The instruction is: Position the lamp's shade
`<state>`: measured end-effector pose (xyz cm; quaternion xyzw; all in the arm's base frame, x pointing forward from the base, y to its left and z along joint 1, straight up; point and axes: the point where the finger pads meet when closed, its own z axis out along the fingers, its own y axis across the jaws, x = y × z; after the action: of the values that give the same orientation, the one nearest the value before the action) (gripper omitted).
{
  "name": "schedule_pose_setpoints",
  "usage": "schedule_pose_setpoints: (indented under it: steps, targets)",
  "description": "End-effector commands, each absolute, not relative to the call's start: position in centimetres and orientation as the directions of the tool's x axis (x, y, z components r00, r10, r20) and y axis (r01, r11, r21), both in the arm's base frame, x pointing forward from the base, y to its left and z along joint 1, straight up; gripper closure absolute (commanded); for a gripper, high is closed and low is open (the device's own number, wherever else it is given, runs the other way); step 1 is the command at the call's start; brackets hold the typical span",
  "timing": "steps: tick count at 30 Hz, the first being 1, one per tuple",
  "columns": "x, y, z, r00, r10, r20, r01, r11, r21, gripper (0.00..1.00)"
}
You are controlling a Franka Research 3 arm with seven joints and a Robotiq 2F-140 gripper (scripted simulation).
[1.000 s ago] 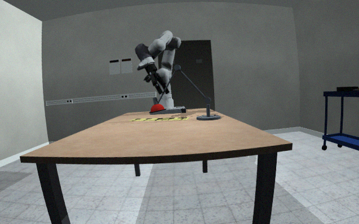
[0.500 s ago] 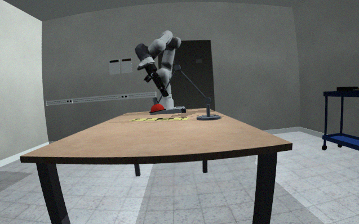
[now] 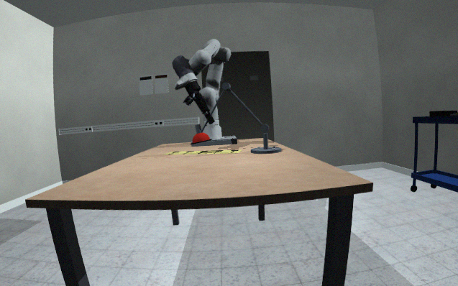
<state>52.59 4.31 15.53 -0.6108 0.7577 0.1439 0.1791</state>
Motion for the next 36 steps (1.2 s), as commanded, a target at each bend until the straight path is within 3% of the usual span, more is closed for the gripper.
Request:
schedule_pose_setpoints:
  steps: [1, 36]
  targets:
    - [52.6, 4.3, 15.5, -0.19, -0.874, -0.447, -0.977, 0.212, -0.001, 0.9]
    - [51.5, -2.7, 14.2, -0.182, -0.875, -0.448, -0.978, 0.207, -0.008, 0.9]
